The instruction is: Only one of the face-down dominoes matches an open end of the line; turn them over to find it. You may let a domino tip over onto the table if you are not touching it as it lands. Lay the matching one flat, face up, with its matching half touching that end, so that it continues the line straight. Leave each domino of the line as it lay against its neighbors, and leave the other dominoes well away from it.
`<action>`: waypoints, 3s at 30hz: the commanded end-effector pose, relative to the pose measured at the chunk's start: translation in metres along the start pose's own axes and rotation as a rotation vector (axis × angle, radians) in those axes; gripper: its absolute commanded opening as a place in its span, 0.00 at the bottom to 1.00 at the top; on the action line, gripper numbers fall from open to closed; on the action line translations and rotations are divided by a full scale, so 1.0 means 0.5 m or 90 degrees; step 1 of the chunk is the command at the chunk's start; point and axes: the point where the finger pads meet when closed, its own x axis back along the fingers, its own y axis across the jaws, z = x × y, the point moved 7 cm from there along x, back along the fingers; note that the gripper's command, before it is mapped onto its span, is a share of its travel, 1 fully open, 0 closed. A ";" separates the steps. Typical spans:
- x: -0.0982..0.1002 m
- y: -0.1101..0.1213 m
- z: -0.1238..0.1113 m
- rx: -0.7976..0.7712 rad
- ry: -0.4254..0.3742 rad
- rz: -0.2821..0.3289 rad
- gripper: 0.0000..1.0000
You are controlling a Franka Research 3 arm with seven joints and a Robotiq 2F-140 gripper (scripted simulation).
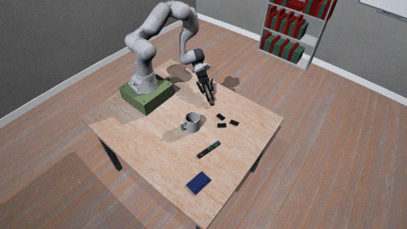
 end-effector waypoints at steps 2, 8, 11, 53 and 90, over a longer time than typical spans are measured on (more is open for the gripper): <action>-0.001 -0.001 0.002 -0.004 0.004 -0.001 0.23; -0.001 -0.001 0.002 -0.004 0.004 -0.001 0.23; -0.001 -0.001 0.002 -0.004 0.004 -0.001 0.23; -0.005 -0.001 -0.014 -0.004 0.004 -0.001 0.23; -0.008 -0.001 -0.024 -0.004 0.004 -0.001 0.23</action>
